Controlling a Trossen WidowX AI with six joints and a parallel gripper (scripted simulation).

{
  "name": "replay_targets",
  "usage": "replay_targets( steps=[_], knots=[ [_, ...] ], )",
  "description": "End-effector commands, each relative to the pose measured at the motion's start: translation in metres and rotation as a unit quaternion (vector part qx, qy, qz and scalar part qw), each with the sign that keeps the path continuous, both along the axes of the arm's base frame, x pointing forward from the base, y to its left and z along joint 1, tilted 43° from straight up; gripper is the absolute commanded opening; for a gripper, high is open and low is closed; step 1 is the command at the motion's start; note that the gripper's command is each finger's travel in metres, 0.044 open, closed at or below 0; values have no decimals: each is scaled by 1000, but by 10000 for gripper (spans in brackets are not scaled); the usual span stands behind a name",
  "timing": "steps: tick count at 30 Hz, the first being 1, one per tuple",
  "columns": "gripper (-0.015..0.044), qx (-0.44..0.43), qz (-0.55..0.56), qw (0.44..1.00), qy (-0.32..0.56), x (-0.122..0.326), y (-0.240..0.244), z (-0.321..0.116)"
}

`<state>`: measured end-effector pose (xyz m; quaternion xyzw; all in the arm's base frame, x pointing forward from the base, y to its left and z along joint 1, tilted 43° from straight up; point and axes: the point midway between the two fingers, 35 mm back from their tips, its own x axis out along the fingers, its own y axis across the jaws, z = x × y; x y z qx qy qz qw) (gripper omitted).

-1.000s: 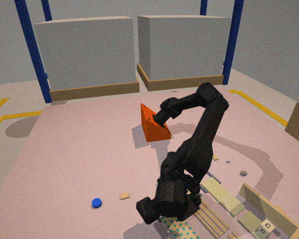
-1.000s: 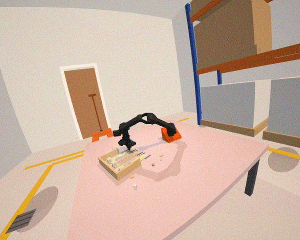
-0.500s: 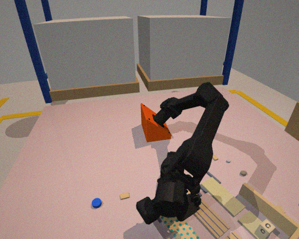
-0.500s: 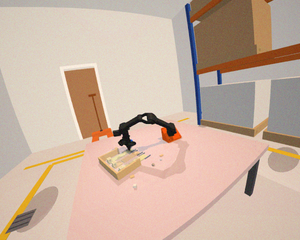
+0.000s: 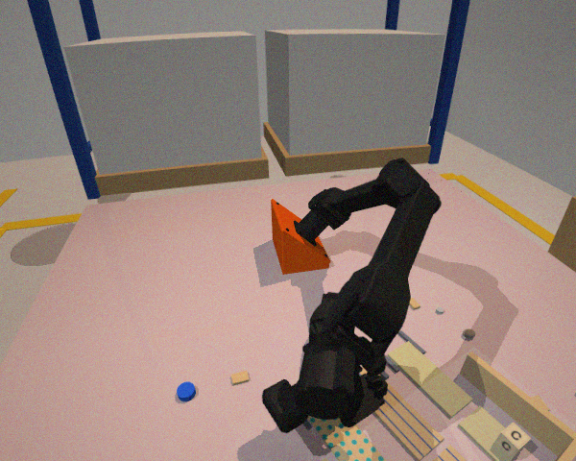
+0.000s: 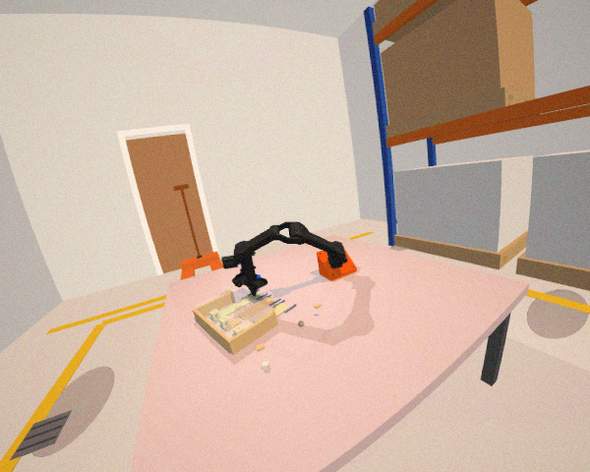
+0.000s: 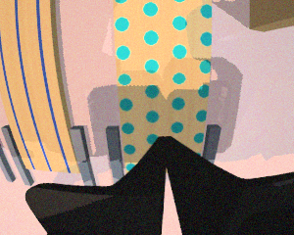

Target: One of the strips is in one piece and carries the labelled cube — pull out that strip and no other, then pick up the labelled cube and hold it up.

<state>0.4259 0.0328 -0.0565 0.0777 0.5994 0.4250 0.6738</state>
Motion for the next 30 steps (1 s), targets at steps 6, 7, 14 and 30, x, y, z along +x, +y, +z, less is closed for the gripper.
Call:
replay_targets(
  steps=[6,7,14,30],
  knots=[
    [0,1,0,1000,1,0,3,-1],
    [0,1,0,1000,1,0,3,-2],
    [0,1,0,1000,1,1,4,-2],
    [0,1,0,1000,1,-10,-2,-7]
  ],
)
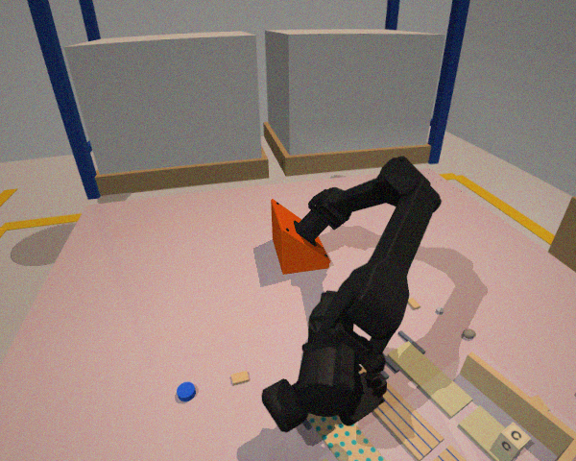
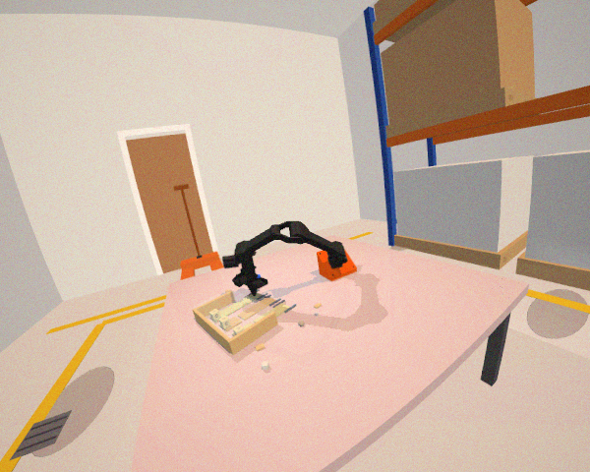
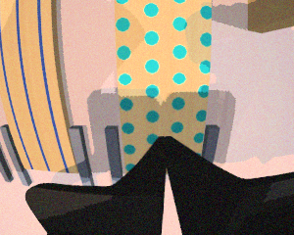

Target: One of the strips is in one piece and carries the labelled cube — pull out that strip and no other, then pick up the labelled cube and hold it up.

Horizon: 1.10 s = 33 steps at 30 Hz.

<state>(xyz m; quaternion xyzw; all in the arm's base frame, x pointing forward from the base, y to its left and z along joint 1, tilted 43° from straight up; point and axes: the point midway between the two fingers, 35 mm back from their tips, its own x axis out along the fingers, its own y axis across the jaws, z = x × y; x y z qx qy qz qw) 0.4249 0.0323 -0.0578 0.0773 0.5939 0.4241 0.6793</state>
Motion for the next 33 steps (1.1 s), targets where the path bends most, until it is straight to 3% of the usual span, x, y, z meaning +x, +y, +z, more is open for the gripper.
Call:
replay_targets(
  steps=[1,33],
  knots=[
    [0,0,3,1000,8,-11,-2,-6],
    [0,-1,3,1000,9,-55,-22,-21]
  ],
)
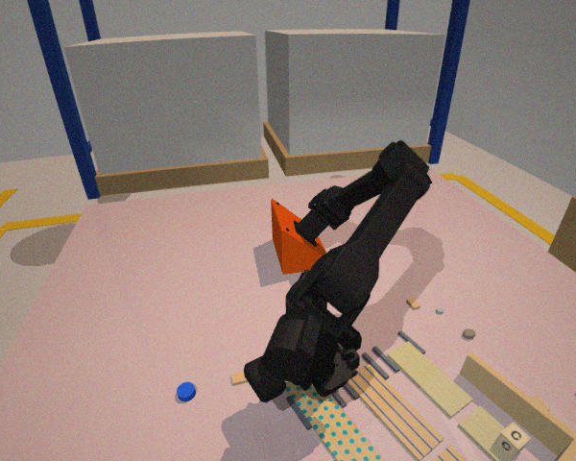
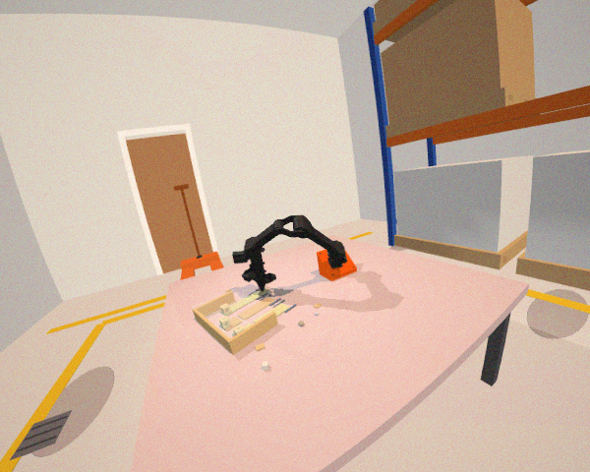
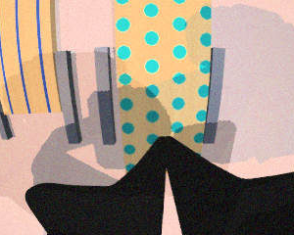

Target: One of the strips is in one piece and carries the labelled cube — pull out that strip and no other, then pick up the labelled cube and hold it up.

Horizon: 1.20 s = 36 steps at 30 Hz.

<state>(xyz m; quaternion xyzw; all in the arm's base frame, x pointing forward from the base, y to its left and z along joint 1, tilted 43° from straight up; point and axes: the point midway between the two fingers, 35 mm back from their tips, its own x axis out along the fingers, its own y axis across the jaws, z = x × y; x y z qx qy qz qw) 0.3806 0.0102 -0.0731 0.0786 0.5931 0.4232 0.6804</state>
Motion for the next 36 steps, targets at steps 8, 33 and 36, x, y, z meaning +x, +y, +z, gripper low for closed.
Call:
replay_targets(
  steps=[8,33,36],
  knots=[
    [0,-2,5,1000,10,-22,-5,-9],
    [0,-2,5,1000,11,-55,-20,-19],
    [0,-2,5,1000,11,-59,-22,-20]
  ],
)
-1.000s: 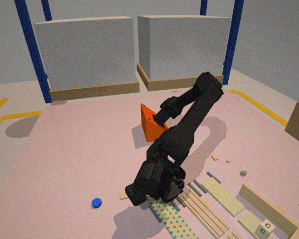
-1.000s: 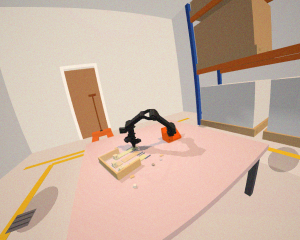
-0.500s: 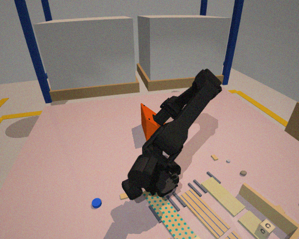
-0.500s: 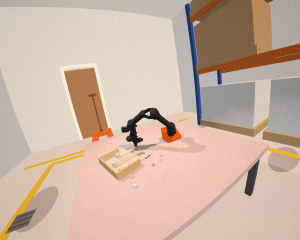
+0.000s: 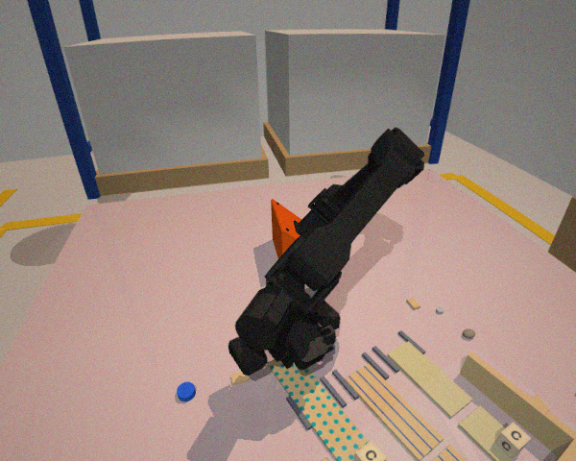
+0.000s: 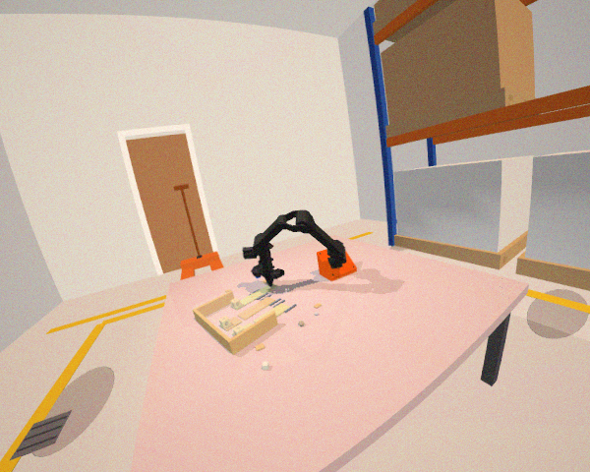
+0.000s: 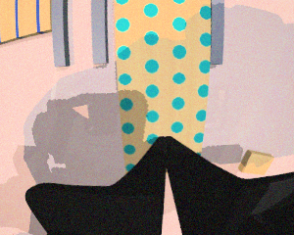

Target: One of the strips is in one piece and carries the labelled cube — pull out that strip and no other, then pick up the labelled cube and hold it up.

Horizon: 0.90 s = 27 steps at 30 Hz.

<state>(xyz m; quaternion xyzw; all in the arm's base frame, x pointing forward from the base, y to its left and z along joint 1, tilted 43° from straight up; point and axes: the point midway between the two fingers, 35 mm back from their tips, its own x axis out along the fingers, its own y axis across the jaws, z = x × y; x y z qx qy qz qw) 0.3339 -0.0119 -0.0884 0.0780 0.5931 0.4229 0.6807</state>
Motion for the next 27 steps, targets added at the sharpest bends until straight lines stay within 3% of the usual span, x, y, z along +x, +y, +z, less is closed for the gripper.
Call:
replay_targets(
  steps=[1,27],
  knots=[
    [0,-2,5,1000,12,-13,0,-5],
    [0,-3,5,1000,12,-49,-17,-16]
  ],
)
